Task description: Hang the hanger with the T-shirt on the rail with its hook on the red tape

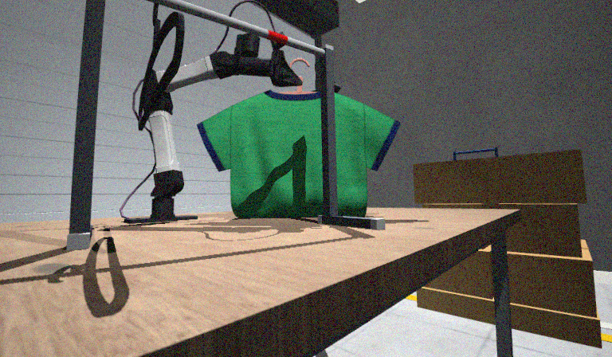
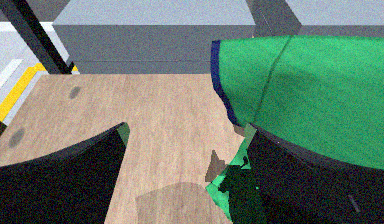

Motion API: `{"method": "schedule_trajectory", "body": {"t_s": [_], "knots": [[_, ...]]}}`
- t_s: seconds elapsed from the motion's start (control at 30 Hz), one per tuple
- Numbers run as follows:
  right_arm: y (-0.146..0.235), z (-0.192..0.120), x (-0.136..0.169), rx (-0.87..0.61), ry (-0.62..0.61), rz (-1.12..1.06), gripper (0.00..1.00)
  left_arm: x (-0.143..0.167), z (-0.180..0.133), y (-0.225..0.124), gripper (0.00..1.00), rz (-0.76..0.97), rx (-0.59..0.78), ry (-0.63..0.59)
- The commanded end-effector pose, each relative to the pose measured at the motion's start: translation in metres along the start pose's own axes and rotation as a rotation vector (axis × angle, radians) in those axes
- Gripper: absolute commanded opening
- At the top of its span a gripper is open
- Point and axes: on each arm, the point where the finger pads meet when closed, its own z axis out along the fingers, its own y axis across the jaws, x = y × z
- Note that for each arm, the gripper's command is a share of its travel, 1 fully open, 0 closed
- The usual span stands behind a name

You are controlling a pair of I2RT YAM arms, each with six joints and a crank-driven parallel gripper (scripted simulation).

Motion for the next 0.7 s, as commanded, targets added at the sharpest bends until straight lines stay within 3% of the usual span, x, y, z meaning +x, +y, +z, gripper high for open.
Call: {"method": "schedule_trajectory", "body": {"t_s": [0.0, 0.53, 0.57, 0.67], "knots": [[-0.001, -0.003, -0.007, 0.004, -0.019, 0.0, 0.0, -0.007, -0.001, 0.0, 1.0, -0.001, 0.0, -0.019], [-0.001, -0.003, -0.007, 0.004, -0.019, 0.0, 0.0, -0.007, -0.001, 0.0, 1.0, -0.001, 0.0, -0.019], [-0.001, -0.005, -0.02, 0.004, -0.063, 0.001, 0.02, -0.007, -0.001, 0.0, 1.0, -0.001, 0.0, -0.019], [-0.001, -0.005, -0.02, 0.004, -0.063, 0.001, 0.0, -0.007, -0.001, 0.0, 1.0, -0.001, 0.0, -0.019]]}}
